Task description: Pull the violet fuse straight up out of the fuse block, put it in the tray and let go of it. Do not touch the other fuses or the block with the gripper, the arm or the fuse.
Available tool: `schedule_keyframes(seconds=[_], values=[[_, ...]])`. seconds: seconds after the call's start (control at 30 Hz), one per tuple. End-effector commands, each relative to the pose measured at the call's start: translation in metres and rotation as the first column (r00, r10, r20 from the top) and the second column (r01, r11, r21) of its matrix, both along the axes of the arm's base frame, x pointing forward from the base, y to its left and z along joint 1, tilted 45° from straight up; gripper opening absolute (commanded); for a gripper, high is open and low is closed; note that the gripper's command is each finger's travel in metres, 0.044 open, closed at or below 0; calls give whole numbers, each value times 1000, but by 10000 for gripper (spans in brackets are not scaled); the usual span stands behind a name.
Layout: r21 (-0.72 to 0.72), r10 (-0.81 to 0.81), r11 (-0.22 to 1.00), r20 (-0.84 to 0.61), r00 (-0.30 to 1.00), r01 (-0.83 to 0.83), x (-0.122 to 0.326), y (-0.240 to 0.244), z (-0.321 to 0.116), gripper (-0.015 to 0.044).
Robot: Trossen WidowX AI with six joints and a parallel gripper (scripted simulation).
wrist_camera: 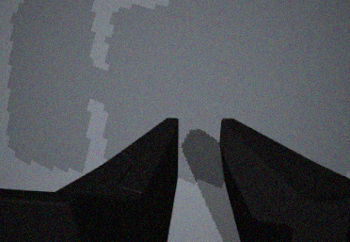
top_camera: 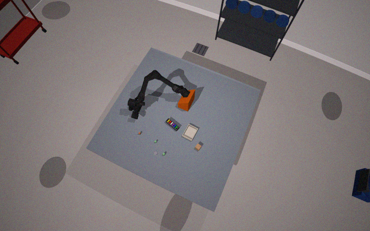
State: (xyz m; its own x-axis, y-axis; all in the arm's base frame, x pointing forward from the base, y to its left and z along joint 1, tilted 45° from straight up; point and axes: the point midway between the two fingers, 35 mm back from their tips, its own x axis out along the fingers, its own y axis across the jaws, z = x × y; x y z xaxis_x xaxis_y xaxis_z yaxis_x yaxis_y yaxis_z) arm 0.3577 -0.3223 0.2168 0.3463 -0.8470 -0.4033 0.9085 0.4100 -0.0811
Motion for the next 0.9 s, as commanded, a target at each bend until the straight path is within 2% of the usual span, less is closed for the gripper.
schedule_keyframes(seconds=[0.0, 0.17, 0.33, 0.6, 0.73, 0.87], values=[[89, 79, 993, -85, 993, -72, 25, 49, -41, 74], [199, 179, 971, -239, 954, -132, 38, 117, -100, 74], [273, 272, 947, -401, 875, -170, 32, 184, -150, 74], [293, 371, 928, -702, 608, -229, -21, 289, -215, 74], [256, 360, 927, -807, 468, -272, -54, 321, -229, 74], [254, 359, 927, -812, 460, -275, -56, 322, -230, 74]])
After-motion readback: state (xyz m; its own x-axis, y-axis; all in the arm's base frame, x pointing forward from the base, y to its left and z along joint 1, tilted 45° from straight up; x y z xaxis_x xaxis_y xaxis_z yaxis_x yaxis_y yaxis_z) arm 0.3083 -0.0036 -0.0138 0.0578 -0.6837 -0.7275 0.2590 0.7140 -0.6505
